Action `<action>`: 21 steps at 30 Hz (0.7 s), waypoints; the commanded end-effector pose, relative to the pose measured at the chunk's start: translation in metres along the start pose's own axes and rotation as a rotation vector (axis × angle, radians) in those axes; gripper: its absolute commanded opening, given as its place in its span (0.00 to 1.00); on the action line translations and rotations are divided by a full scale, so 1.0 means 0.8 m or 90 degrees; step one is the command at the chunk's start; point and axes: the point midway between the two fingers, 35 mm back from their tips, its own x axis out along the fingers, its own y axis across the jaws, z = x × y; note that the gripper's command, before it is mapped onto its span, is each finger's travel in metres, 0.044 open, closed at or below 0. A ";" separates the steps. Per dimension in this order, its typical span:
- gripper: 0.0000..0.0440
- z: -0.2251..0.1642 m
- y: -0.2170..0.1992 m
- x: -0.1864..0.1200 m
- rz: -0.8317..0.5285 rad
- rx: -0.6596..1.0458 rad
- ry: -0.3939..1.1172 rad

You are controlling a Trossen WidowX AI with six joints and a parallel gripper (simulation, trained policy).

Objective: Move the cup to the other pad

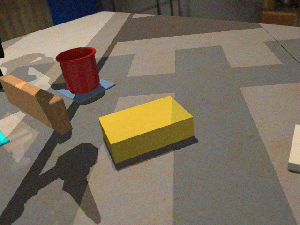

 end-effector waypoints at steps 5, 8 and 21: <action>0.61 0.001 0.005 -0.001 0.010 0.006 0.013; 0.43 0.000 0.008 -0.001 0.016 0.012 0.025; 0.17 -0.004 0.028 0.000 0.044 0.073 0.105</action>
